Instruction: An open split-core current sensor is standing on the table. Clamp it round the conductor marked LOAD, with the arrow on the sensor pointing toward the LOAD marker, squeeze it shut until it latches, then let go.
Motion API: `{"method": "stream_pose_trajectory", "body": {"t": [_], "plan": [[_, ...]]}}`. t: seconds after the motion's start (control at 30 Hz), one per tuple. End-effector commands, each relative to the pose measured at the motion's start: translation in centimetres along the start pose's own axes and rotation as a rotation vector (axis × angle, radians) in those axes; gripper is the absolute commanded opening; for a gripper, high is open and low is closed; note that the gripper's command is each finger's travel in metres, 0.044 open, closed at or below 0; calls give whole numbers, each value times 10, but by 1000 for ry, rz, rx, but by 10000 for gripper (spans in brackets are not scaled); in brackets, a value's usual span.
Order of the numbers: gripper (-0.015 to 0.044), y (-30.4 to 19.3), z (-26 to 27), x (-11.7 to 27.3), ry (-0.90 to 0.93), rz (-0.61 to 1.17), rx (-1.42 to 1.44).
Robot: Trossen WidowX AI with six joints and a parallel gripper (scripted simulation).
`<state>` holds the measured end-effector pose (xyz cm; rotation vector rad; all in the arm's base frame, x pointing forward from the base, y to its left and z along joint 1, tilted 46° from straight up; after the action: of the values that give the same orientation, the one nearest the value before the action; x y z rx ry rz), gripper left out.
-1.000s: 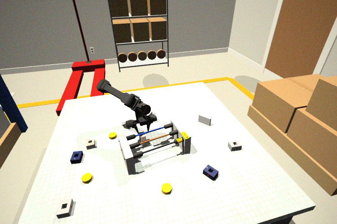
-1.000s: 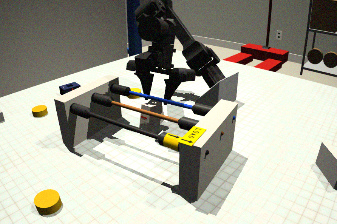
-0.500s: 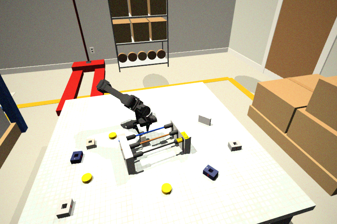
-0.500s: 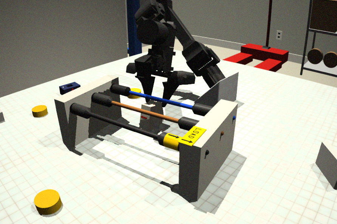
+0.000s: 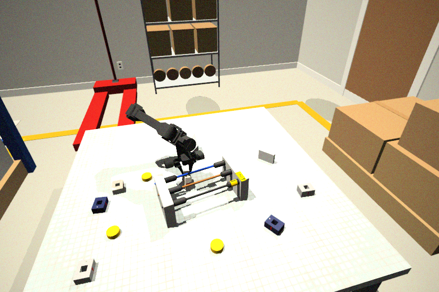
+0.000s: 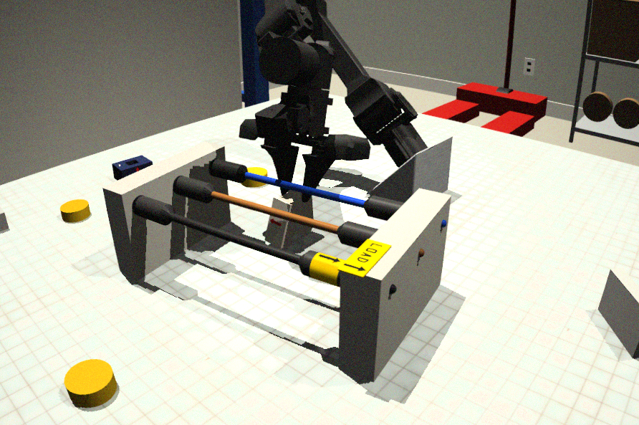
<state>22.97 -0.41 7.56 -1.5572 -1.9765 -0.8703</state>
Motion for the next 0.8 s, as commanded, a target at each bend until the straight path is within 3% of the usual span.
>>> {"method": "stream_pose_trajectory", "body": {"t": [0.0,0.17,0.47,0.77], "plan": [[114,0,0,0,1,-1,-4],[0,-7,-1,3,-1,1,0],[0,-43,-8,14,-6,3,7],[0,-46,-8,12,-7,3,8]]}}
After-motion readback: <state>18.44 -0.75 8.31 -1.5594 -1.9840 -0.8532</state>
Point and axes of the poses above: the point midway between the two fingers, 35 mm back from their tips, its own x axis back along the fingers, its own z axis across the jaws, y = z × x, the point moved 2 cm from there along x, back along the fingers, and after that the axes turned 8 degrees about -x, right-handed, at the moved point
